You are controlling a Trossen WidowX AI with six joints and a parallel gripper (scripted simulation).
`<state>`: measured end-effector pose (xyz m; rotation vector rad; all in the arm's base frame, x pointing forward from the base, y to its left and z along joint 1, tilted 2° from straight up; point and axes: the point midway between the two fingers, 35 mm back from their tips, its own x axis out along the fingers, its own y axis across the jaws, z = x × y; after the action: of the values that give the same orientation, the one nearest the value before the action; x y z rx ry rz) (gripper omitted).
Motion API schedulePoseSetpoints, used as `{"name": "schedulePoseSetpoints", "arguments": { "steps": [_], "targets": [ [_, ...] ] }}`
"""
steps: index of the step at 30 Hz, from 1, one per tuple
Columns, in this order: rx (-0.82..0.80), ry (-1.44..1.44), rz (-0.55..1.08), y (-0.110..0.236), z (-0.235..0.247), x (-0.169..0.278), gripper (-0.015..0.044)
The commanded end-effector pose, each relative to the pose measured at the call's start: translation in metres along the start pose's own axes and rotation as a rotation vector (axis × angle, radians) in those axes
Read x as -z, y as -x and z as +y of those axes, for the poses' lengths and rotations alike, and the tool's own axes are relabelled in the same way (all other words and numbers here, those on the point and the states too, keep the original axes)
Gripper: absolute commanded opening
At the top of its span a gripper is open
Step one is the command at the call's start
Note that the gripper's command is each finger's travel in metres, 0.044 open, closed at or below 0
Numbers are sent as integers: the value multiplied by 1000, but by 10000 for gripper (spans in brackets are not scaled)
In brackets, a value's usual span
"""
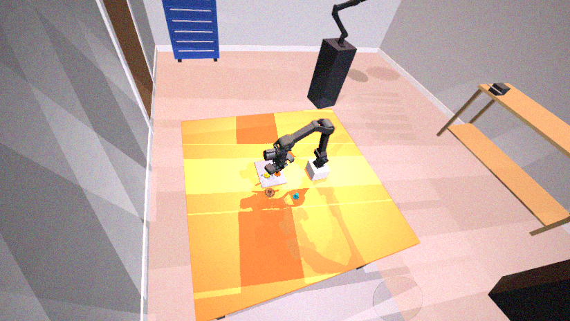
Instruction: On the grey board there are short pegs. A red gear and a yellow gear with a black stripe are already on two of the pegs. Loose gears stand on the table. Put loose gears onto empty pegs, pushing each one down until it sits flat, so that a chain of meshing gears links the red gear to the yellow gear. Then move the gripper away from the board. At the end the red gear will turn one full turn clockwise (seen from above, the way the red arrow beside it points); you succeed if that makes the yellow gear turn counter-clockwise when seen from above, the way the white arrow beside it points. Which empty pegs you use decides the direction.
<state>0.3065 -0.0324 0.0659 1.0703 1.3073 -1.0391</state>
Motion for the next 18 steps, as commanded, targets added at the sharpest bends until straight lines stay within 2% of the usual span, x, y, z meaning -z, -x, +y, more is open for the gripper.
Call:
{"name": "schedulePoseSetpoints", "arguments": {
  "steps": [1,18],
  "targets": [
    [4,3,-2,-5,-6,-7,0],
    [6,4,-4,-21,-32,-38,0]
  ]
}}
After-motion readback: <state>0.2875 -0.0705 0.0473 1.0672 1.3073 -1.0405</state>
